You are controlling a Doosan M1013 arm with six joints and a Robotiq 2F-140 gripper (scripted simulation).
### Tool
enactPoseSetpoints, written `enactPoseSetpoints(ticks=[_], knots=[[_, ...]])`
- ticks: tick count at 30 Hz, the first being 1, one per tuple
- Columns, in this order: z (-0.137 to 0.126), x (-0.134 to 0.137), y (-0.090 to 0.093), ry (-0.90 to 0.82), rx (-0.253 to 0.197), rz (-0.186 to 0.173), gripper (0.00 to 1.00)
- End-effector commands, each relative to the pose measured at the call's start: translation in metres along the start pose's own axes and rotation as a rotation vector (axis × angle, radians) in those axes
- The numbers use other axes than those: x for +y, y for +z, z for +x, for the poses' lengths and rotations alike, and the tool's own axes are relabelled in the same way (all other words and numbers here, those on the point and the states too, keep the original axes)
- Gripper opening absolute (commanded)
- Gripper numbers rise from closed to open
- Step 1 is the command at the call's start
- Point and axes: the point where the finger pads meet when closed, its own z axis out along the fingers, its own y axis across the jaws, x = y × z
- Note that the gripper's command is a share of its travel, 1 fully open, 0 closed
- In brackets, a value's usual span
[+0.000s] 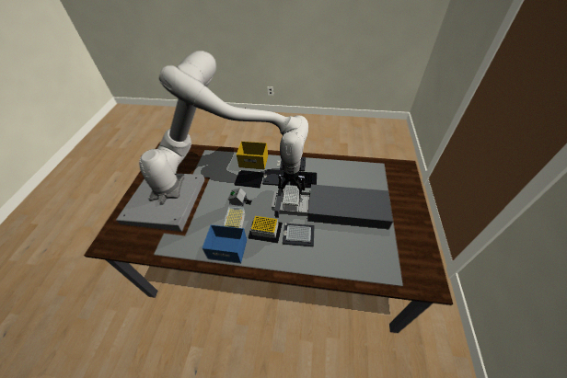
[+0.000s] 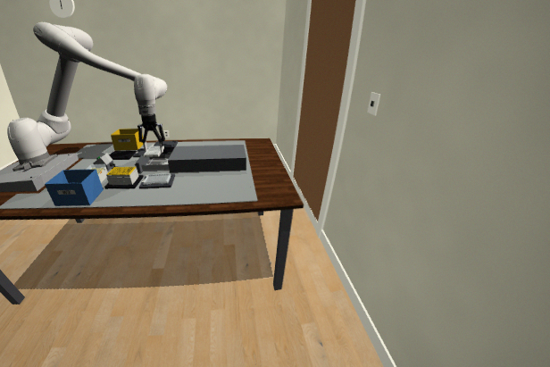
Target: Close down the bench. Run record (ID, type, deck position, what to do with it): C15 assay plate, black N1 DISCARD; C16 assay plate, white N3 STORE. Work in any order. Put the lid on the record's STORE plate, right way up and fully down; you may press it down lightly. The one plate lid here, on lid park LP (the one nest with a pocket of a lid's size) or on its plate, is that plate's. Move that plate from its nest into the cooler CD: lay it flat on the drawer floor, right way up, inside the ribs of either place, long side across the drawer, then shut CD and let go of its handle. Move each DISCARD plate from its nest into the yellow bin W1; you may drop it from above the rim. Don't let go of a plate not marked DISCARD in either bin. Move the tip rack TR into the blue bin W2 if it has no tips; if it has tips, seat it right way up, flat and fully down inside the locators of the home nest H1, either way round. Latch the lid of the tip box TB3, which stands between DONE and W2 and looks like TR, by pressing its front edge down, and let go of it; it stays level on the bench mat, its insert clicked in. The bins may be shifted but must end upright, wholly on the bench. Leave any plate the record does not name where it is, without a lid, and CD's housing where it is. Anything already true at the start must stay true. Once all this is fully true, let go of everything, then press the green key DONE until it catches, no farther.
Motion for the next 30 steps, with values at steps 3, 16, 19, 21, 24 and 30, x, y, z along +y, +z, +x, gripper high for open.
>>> enactPoseSetpoints(ticks=[3,16,19,21,24,30], knots=[[0.0,0.0,0.005,0.0,0.0,0.0,0.0],[0.0,0.0,0.02,0.0,0.0,0.0,0.0],[0.0,0.0,0.024,0.0,0.0,0.0,0.0],[0.0,0.0,0.027,0.0,0.0,0.0,0.0],[0.0,0.0,0.031,0.0,0.0,0.0,0.0],[0.0,0.0,0.036,0.0,0.0,0.0,0.0]])
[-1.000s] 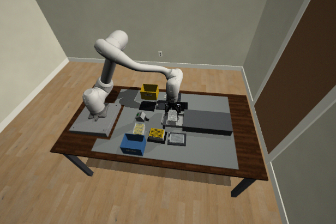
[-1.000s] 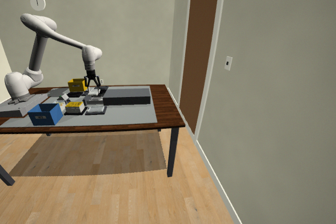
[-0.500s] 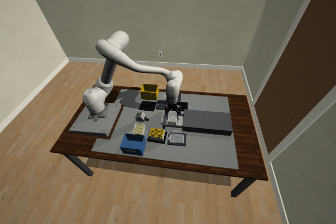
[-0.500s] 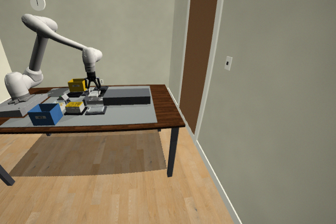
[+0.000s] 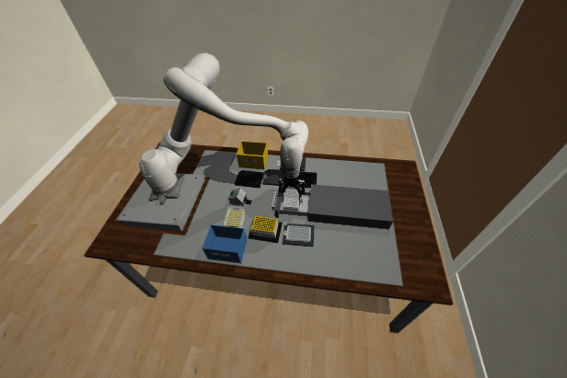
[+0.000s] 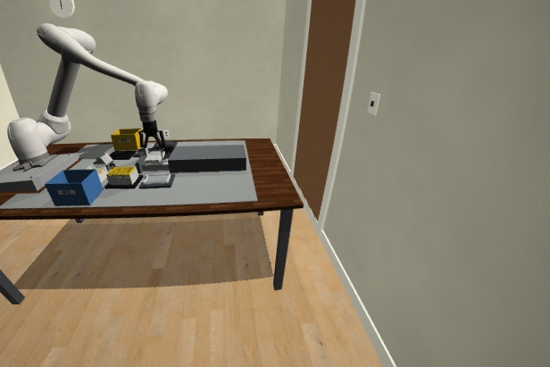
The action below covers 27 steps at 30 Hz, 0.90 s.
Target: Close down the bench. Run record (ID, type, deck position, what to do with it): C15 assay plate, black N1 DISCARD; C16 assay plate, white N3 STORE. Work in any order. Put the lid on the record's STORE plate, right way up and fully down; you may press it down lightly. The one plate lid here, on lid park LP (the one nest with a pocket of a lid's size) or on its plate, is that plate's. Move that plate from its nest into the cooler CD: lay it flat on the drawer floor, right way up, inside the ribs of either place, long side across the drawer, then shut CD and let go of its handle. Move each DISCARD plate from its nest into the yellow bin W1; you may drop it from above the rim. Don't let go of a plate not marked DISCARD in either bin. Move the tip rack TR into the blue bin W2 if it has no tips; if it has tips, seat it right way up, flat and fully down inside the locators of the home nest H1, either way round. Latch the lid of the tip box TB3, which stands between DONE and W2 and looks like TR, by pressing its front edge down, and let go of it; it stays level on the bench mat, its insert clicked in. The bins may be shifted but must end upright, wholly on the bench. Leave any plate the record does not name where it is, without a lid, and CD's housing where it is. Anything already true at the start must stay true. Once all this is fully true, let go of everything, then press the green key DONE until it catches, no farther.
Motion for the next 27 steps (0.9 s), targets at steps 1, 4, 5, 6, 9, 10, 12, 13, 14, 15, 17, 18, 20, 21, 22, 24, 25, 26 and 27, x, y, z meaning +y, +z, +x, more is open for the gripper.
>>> enactPoseSetpoints(ticks=[1,4,5,6,9,10,12,13,14,15,17,18,20,21,22,24,25,26,27], knots=[[0.0,0.0,0.003,0.0,0.0,0.0,0.0],[0.0,0.0,0.007,0.0,0.0,0.0,0.0],[0.0,0.0,0.008,0.0,0.0,0.0,0.0],[0.0,0.0,0.009,0.0,0.0,0.0,0.0],[0.0,0.0,0.013,0.0,0.0,0.0,0.0],[0.0,0.0,0.015,0.0,0.0,0.0,0.0],[0.0,0.0,0.016,0.0,0.0,0.0,0.0],[0.0,0.0,0.016,0.0,0.0,0.0,0.0],[0.0,0.0,0.017,0.0,0.0,0.0,0.0],[0.0,0.0,0.019,0.0,0.0,0.0,0.0],[0.0,0.0,0.021,0.0,0.0,0.0,0.0],[0.0,0.0,0.023,0.0,0.0,0.0,0.0],[0.0,0.0,0.025,0.0,0.0,0.0,0.0],[0.0,0.0,0.025,0.0,0.0,0.0,0.0],[0.0,0.0,0.025,0.0,0.0,0.0,0.0],[0.0,0.0,0.025,0.0,0.0,0.0,0.0],[0.0,0.0,0.025,0.0,0.0,0.0,0.0],[0.0,0.0,0.025,0.0,0.0,0.0,0.0],[0.0,0.0,0.025,0.0,0.0,0.0,0.0]])
